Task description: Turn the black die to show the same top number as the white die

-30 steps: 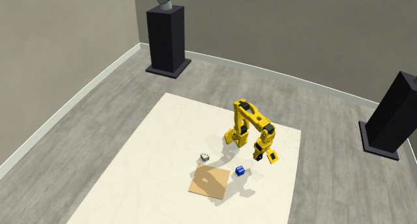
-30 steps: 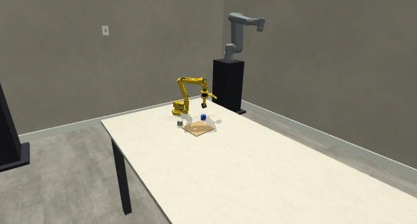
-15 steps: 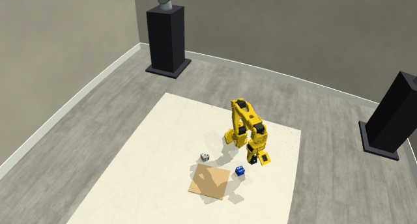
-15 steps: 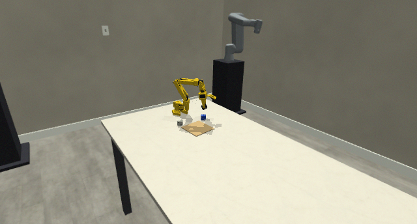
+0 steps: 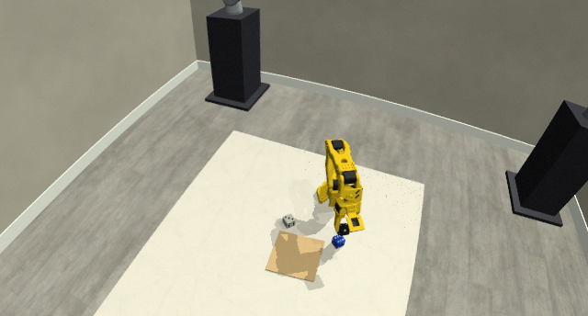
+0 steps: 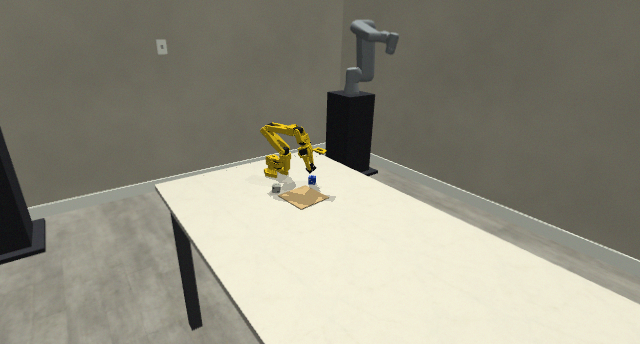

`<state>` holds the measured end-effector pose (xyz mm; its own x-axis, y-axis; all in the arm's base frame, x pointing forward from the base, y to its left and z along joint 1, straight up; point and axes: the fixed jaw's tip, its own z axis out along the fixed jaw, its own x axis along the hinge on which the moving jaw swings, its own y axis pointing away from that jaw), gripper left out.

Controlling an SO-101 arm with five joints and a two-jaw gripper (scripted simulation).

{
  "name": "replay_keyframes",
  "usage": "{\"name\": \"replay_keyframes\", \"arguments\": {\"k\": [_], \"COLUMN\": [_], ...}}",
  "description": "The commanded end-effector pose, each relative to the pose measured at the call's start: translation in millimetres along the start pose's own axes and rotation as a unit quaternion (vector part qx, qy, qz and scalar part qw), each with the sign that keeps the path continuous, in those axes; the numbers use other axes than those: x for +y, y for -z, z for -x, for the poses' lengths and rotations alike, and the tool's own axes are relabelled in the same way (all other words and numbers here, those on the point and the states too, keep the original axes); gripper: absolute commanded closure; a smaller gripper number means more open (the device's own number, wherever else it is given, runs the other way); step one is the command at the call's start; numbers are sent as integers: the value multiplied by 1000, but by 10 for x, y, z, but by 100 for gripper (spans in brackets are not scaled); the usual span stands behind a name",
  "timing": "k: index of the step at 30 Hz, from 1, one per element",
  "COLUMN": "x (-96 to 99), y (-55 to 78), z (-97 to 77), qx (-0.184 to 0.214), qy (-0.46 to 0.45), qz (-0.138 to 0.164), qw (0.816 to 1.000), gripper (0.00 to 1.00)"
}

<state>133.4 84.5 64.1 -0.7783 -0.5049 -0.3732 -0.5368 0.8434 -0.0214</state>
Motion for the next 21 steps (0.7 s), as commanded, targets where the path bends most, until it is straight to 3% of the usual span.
{"name": "replay_keyframes", "arguments": {"k": [1, 9, 21], "x": [-40, -98, -500], "y": [78, 57, -11], "z": [124, 158, 309], "qx": [-44, -61, -160], "qy": [-5, -20, -104], "qz": [-6, -14, -74], "qw": [999, 998, 979], "gripper": [100, 100, 100]}}
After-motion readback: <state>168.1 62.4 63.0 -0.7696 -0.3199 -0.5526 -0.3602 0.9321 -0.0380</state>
